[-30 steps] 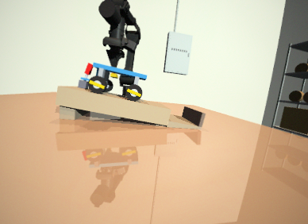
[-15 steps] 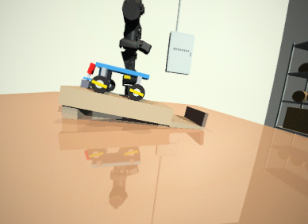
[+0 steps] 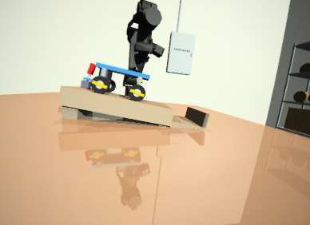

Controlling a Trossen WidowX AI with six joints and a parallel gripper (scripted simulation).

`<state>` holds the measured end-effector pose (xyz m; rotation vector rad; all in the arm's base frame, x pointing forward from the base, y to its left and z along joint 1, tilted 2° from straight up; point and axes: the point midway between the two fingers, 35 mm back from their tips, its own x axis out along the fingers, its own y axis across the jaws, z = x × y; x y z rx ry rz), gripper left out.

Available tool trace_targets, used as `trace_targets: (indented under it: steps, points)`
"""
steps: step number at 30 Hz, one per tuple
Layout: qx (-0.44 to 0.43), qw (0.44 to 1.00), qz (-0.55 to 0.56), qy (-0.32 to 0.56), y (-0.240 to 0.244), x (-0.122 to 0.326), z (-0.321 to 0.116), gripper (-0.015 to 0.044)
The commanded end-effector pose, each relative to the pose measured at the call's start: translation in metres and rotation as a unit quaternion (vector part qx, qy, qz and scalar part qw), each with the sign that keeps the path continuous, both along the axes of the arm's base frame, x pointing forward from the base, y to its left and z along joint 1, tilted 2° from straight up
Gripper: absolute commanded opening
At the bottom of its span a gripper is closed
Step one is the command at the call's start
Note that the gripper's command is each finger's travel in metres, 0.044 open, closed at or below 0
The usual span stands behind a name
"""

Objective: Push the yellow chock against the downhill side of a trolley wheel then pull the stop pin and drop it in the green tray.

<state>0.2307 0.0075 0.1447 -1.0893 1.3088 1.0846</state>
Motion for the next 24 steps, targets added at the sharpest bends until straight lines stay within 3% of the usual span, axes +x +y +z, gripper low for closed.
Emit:
trace_targets:
  steps: [1, 24]
  points:
    - [0.004, 1.0, -0.003, -0.005, 0.017, 0.008, 0.0, 0.0]
    - [0.007, 1.0, -0.002, -0.007, 0.091, 0.042, -0.003, 0.0]
